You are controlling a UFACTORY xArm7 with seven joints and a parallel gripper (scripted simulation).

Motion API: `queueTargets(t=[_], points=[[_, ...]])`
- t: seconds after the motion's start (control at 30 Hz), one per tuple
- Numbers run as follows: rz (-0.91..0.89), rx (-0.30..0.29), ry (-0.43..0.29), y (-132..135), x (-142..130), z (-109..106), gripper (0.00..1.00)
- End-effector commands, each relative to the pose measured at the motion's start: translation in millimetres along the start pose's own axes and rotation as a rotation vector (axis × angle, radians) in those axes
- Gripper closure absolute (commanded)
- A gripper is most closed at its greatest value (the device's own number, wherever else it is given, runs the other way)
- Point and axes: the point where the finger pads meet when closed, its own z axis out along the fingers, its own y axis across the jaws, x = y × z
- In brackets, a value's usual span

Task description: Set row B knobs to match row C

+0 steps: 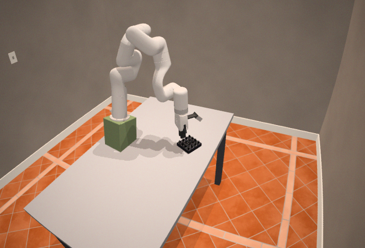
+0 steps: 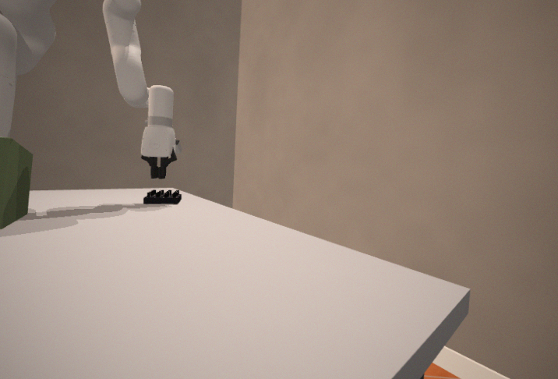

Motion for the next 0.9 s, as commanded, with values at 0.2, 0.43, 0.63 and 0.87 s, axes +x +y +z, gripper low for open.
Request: queueTargets(t=[0.2,0.43,0.63,0.87], points=[[0.0,-0.003,0.002,1.2,0.9,-1.0,0.81],[0.0,-0.003,0.002,1.2,0.9,-1.0,0.81],[0.0,-0.003,0.002,1.2,0.9,-0.8,0.81],[0.0,-0.003,0.002,1.2,0.9,1.2,0.81]])
